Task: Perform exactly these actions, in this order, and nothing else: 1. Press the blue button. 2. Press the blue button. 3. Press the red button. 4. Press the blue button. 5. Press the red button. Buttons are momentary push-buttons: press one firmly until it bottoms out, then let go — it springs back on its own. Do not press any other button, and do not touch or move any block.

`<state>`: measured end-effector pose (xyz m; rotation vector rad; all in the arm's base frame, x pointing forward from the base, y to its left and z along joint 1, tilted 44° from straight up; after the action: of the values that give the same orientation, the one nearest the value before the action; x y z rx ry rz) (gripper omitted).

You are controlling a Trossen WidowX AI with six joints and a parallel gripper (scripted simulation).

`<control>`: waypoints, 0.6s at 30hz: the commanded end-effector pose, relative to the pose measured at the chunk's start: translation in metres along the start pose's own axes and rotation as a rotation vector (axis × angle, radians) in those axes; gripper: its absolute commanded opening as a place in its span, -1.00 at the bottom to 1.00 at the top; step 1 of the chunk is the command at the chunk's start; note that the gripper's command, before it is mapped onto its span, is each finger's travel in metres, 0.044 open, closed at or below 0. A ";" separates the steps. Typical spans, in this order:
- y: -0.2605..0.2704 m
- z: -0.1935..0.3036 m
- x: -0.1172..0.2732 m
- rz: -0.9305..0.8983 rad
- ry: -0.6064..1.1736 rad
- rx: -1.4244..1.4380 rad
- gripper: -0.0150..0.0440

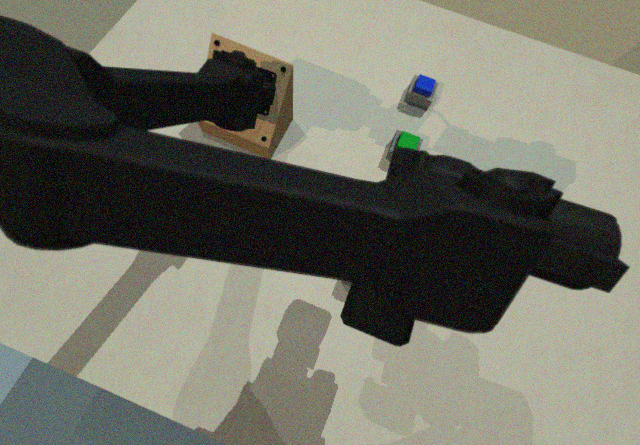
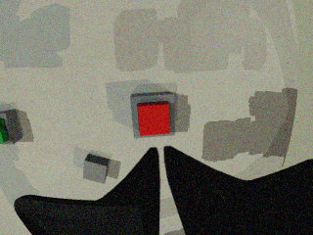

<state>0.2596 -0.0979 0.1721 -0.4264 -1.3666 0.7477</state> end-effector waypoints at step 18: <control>0.213 -0.103 0.033 -0.078 -0.021 0.043 -0.42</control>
<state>0.3145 0.0481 0.0692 -0.3375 -1.3773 0.7209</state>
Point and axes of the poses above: the point midway between the two fingers, 35 mm back from their tips, its own x axis back along the fingers, its own y axis across the jaws, z = x × y, the point moved 1 cm from there along x, back along the fingers, and after that the axes turned 15 degrees about x, right-handed, at the moved point
